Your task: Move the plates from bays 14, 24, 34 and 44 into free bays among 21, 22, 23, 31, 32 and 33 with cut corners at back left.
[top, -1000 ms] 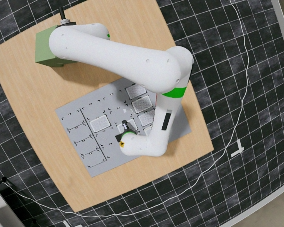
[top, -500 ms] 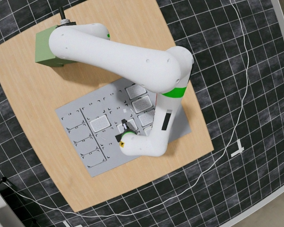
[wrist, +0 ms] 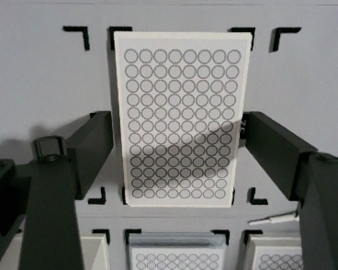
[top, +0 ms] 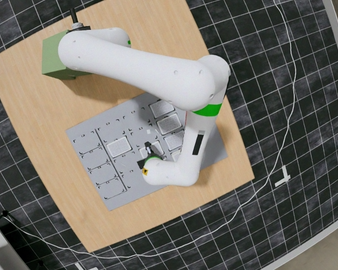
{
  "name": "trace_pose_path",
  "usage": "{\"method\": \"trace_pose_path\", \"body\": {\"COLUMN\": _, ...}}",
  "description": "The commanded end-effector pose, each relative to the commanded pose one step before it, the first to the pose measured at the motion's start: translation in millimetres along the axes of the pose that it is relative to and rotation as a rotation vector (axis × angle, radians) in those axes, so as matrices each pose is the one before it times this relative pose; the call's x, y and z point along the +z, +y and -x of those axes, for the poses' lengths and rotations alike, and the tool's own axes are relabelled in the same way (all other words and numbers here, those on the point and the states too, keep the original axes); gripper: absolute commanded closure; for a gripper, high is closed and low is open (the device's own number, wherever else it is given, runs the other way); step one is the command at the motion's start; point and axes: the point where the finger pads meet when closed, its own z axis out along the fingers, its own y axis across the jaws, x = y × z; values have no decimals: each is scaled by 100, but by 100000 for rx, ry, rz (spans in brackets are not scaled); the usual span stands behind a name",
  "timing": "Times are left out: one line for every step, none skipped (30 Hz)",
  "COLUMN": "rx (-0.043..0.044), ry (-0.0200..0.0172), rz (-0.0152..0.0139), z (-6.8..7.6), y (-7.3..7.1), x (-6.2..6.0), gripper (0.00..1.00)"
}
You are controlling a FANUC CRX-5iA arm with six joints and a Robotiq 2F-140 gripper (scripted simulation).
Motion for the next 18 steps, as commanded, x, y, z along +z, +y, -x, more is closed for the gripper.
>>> {"method": "trace_pose_path", "body": {"rx": -55, "ry": 90, "rz": -155, "z": -26, "y": -72, "x": -101, "gripper": 30}}
{"method": "trace_pose_path", "body": {"rx": 0, "ry": 0, "rz": 0, "z": 0, "y": 0, "x": 0, "gripper": 30}}
{"method": "trace_pose_path", "body": {"rx": 0, "ry": 0, "rz": 0, "z": 0, "y": 0, "x": 0, "gripper": 30}}
{"method": "trace_pose_path", "body": {"rx": 0, "ry": 0, "rz": 0, "z": 0, "y": 0, "x": 0, "gripper": 30}}
{"method": "trace_pose_path", "body": {"rx": 0, "ry": 0, "rz": 0, "z": 0, "y": 0, "x": 0, "gripper": 30}}
{"method": "trace_pose_path", "body": {"rx": 0, "ry": 0, "rz": 0, "z": 0, "y": 0, "x": 0, "gripper": 30}}
{"method": "trace_pose_path", "body": {"rx": 0, "ry": 1, "rz": 0, "z": -1, "y": 2, "x": -127, "gripper": 30}}
{"method": "trace_pose_path", "body": {"rx": 0, "ry": 1, "rz": 0, "z": 0, "y": 1, "x": -131, "gripper": 30}}
{"method": "trace_pose_path", "body": {"rx": 0, "ry": 0, "rz": 0, "z": 0, "y": 0, "x": 0, "gripper": 30}}
{"method": "trace_pose_path", "body": {"rx": 0, "ry": 0, "rz": 0, "z": 0, "y": 0, "x": 0, "gripper": 30}}
{"method": "trace_pose_path", "body": {"rx": 0, "ry": 0, "rz": 0, "z": 0, "y": 0, "x": 0, "gripper": 30}}
{"method": "trace_pose_path", "body": {"rx": 0, "ry": 0, "rz": 0, "z": 0, "y": 0, "x": 0, "gripper": 30}}
{"method": "trace_pose_path", "body": {"rx": 0, "ry": 0, "rz": 0, "z": 0, "y": 0, "x": 0, "gripper": 30}}
{"method": "trace_pose_path", "body": {"rx": 0, "ry": 0, "rz": 0, "z": 0, "y": 0, "x": 0, "gripper": 30}}
{"method": "trace_pose_path", "body": {"rx": 0, "ry": 0, "rz": 0, "z": 0, "y": 0, "x": 0, "gripper": 30}}
{"method": "trace_pose_path", "body": {"rx": 0, "ry": 0, "rz": 0, "z": 0, "y": 0, "x": 0, "gripper": 30}}
{"method": "trace_pose_path", "body": {"rx": 0, "ry": 0, "rz": 0, "z": 0, "y": 0, "x": 0, "gripper": 30}}
{"method": "trace_pose_path", "body": {"rx": 0, "ry": 0, "rz": 0, "z": 0, "y": 0, "x": 0, "gripper": 30}}
